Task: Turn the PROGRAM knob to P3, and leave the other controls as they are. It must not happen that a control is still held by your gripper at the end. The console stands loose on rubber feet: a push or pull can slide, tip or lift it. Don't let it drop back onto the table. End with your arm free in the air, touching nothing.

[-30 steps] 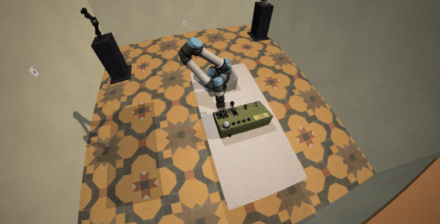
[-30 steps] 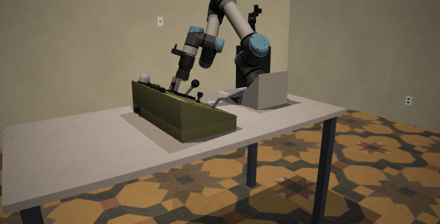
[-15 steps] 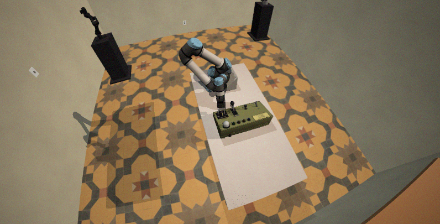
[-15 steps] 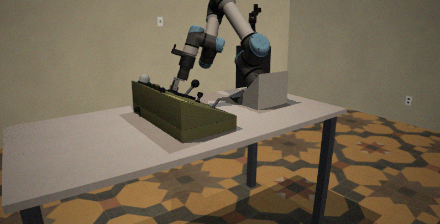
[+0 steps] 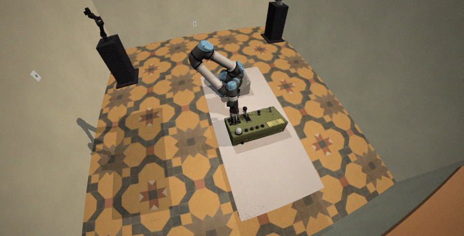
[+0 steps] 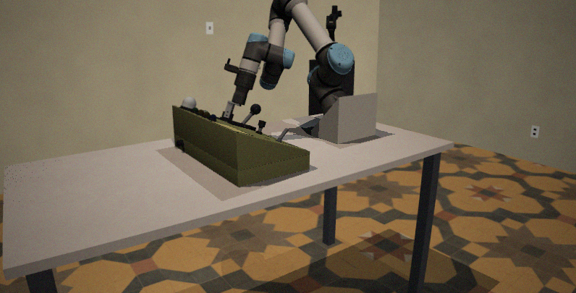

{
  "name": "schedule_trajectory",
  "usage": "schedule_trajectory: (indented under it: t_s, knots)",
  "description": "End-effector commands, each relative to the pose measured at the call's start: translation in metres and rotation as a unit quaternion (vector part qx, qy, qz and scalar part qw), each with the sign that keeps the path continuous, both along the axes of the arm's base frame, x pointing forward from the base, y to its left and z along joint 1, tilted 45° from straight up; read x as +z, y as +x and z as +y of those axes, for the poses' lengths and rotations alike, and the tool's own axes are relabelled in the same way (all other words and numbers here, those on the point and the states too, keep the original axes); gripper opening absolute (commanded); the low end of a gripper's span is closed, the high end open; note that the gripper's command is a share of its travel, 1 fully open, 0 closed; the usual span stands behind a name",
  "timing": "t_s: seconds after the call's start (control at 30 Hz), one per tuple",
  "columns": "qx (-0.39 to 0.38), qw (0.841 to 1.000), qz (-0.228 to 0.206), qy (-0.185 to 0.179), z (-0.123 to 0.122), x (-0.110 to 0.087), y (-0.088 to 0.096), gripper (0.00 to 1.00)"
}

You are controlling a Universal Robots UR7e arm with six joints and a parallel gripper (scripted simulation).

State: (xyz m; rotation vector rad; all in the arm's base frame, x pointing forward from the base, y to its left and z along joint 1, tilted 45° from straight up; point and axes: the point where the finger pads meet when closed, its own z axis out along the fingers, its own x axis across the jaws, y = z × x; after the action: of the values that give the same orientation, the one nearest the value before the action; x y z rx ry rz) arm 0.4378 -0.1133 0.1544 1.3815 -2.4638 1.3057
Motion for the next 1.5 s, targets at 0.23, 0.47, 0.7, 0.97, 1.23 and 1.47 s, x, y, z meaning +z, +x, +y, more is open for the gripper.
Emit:
schedule_trajectory:
  t_s: [0.23,0.47,0.7,0.97,1.23,1.47]
  knots:
    - [-0.051,0.997,-0.054,0.028,0.0001,0.0004,0.0002,0.0]
    - [-0.056,0.996,-0.06,0.03,0.0001,0.0003,0.0001,0.0]
    - [-0.057,0.996,-0.06,0.03,0.0001,0.0003,0.0001,0.0]
    - [-0.057,0.996,-0.06,0.03,0.0001,0.0003,0.0001,0.0]
    - [-0.057,0.996,-0.06,0.03,0.0001,0.0003,0.0001,0.0]
    - [-0.057,0.996,-0.06,0.03,0.0001,0.0003,0.0001,0.0]
